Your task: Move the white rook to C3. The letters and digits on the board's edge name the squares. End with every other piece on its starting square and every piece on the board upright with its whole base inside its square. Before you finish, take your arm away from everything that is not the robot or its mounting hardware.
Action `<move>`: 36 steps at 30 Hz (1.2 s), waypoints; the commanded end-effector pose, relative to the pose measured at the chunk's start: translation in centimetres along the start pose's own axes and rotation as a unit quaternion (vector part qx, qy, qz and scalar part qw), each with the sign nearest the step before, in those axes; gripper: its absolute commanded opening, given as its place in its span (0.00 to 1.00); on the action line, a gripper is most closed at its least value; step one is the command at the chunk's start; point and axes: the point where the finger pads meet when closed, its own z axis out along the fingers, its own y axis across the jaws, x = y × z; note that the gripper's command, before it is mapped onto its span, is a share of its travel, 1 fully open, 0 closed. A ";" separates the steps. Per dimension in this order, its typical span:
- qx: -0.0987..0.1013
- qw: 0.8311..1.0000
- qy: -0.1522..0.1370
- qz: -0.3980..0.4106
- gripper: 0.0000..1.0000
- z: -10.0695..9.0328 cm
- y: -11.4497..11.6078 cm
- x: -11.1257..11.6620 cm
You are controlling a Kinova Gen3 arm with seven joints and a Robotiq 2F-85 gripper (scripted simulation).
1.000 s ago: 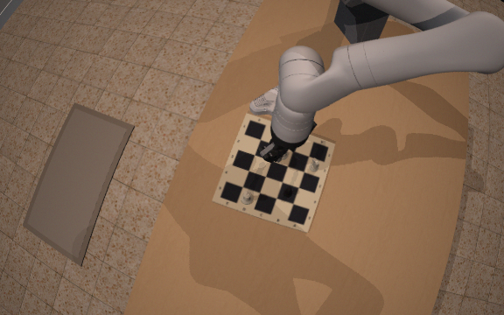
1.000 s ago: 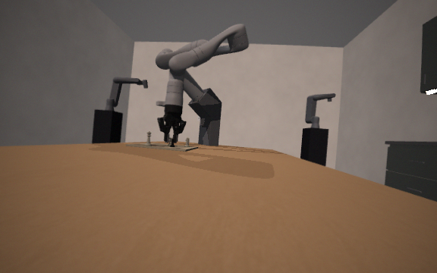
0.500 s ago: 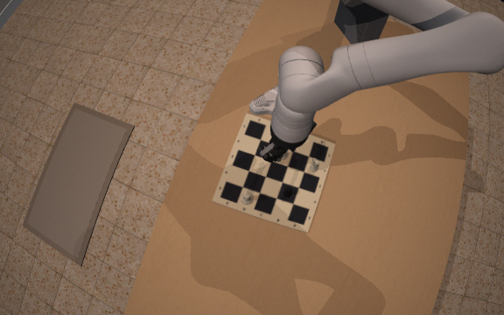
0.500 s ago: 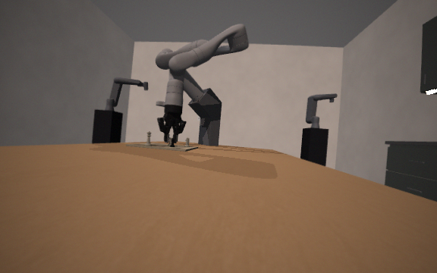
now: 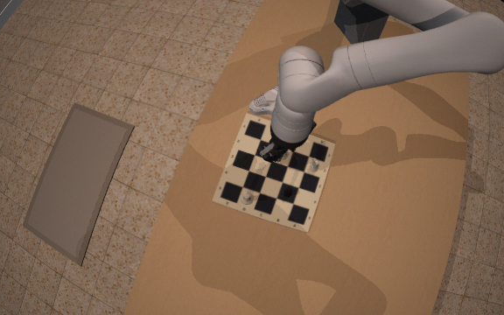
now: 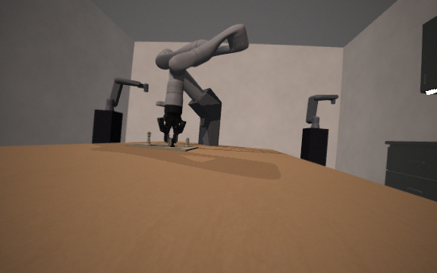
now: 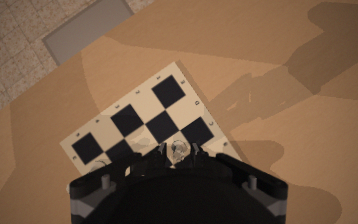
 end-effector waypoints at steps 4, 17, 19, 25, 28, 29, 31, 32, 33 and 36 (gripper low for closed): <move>0.000 1.000 -0.001 0.000 0.00 0.0 0.0 0.0; 0.000 1.000 -0.001 0.000 0.00 0.0 0.0 0.0; 0.000 1.000 -0.001 0.000 0.00 0.0 0.0 0.0; 0.000 1.000 -0.001 0.000 0.00 0.0 0.0 0.0; 0.000 1.000 -0.001 0.000 0.00 0.0 0.0 0.0; 0.000 1.000 -0.001 0.000 0.00 0.0 0.0 0.0; 0.000 1.000 -0.001 0.000 0.00 0.0 0.0 0.0; 0.000 1.000 -0.001 0.000 0.00 0.0 0.0 0.0; 0.000 1.000 -0.001 0.000 0.00 0.0 0.0 0.0; 0.000 1.000 -0.001 0.000 0.00 0.0 0.0 0.0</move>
